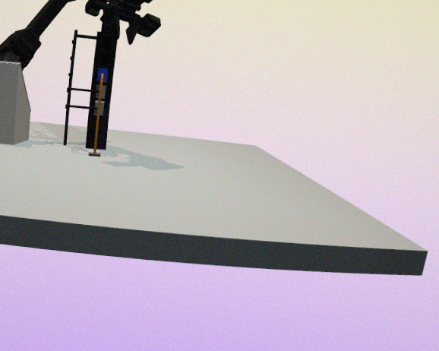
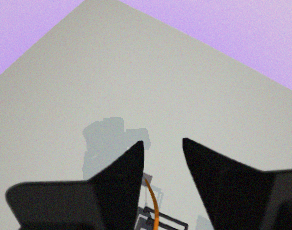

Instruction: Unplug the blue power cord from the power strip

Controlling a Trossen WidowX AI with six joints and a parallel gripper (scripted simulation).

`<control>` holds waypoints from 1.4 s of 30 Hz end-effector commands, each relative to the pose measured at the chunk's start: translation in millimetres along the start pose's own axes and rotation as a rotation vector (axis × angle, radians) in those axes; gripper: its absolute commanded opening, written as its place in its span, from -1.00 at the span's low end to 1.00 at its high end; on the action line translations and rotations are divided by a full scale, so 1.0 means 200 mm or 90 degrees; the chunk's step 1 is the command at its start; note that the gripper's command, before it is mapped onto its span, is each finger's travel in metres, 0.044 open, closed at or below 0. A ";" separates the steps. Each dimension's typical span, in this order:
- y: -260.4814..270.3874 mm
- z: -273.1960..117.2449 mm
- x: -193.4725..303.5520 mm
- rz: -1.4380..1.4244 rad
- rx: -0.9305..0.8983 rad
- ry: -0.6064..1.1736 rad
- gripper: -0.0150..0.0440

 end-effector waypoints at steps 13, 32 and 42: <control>-0.02 0.11 0.30 0.299 -0.093 0.383 0.05; 0.05 0.04 0.37 0.300 -0.093 0.383 0.05; 0.09 0.00 0.42 0.300 -0.093 0.384 0.05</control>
Point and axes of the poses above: the point midway between the two fingers, 35 mm back from their tips, its own z axis out along the fingers, its own y axis across the jaws, x = y × z, the point moved 6 cm from there along -z, back along the fingers, and after that the axes turned 9 degrees about -z, right-handed, at the moved point
